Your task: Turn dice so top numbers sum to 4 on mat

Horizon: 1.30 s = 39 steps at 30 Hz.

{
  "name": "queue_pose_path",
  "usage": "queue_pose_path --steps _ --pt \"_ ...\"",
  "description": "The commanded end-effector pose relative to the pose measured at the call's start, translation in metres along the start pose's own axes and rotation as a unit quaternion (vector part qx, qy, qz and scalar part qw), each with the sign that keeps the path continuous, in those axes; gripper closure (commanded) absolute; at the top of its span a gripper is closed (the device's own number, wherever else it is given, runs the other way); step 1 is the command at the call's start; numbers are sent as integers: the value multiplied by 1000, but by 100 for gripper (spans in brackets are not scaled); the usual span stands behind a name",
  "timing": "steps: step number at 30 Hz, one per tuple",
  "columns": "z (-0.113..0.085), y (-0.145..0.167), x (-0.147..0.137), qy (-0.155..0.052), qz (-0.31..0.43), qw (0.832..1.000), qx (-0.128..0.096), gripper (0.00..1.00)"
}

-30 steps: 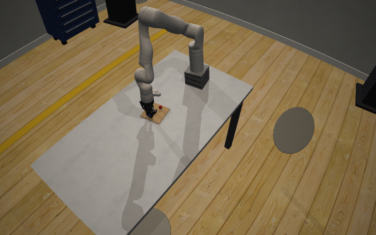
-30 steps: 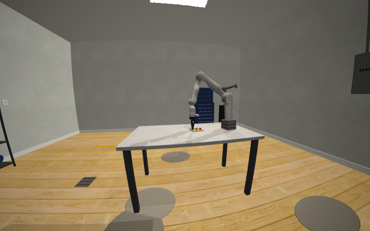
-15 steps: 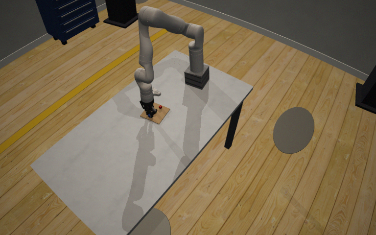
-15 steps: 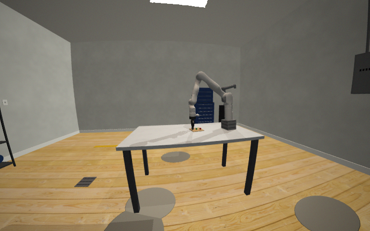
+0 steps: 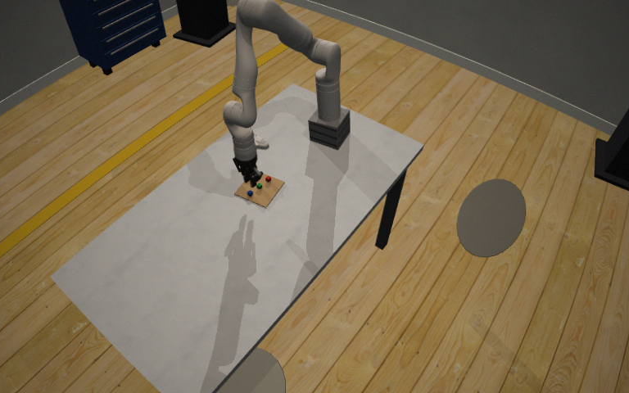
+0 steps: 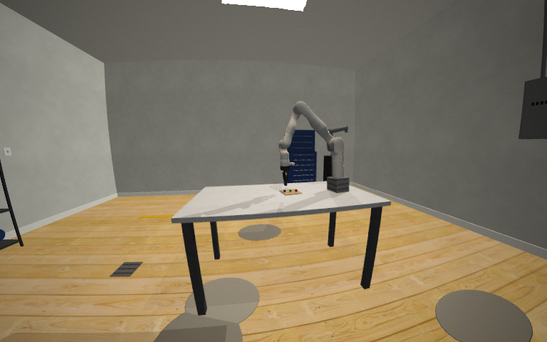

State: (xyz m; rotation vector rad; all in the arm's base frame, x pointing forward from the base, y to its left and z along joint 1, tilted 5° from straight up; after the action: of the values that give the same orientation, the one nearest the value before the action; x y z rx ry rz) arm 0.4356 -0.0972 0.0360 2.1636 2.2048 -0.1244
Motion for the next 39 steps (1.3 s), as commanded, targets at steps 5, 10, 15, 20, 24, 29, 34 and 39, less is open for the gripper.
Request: queue_pose_path --steps 5,10,15,20,24,29,34,39 --pt "-34 5 -1 -1 1 1000 -12 69" --pt "-38 5 -1 -1 1 1000 -12 69" --pt "-38 5 -1 -1 1 1000 -12 0" --pt "-38 5 -1 -1 1 1000 -12 0" --pt "-38 5 -1 -1 1 1000 -12 0" --pt "-38 5 -1 -1 1 1000 -12 0" --pt "-38 5 -1 -1 1 1000 -12 0" --pt "-43 5 -1 -1 1 1000 -12 0"
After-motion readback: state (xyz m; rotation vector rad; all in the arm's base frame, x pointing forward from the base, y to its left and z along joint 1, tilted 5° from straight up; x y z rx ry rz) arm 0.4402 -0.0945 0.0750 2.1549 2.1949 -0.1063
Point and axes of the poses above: the point where the finger pads meet when closed, its own z axis out along the fingers, its own x axis across the jaws, y = z × x, the point moved 6 cm from there along -z, back along the fingers, and after that the axes turned 14 degrees about -z, right-handed, at the moved point
